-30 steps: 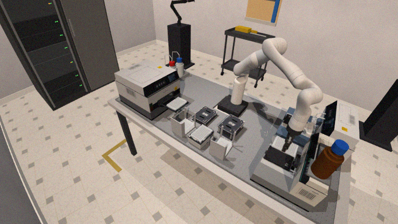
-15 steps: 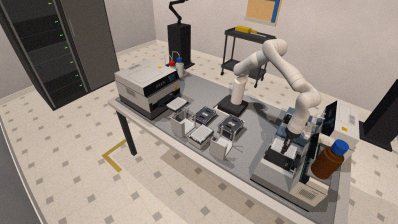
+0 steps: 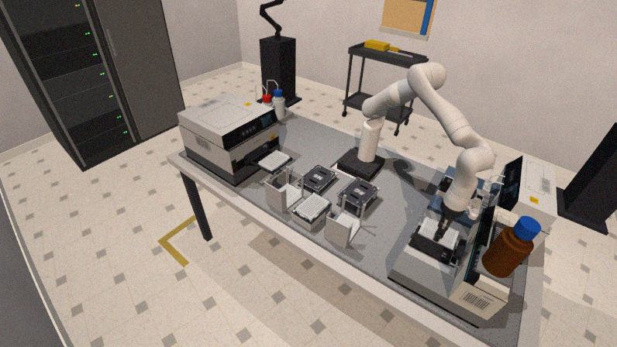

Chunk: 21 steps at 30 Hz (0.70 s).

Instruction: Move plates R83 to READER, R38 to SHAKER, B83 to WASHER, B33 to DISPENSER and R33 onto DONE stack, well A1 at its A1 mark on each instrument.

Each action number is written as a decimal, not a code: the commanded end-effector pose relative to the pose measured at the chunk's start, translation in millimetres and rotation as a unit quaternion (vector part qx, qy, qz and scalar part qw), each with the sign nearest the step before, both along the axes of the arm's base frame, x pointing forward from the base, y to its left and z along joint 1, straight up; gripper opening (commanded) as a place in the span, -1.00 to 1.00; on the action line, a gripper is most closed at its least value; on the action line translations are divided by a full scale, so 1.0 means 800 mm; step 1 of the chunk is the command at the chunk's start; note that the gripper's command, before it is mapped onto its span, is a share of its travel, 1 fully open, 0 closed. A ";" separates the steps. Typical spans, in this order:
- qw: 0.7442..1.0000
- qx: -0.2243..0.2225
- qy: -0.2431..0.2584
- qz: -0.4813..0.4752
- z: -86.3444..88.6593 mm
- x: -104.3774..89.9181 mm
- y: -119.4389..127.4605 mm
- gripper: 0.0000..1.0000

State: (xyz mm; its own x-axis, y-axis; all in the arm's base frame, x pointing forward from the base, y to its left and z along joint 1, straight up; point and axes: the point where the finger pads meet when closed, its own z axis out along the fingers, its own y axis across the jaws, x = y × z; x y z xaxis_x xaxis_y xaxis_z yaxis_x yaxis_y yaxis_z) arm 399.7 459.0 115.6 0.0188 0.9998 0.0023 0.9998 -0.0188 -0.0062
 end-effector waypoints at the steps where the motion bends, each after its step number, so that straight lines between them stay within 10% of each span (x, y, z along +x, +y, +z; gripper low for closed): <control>1: 1.000 -0.001 -0.001 -0.004 -0.007 0.000 0.000 0.88; 21: 1.000 0.000 -0.001 -0.004 -0.034 0.000 0.001 0.88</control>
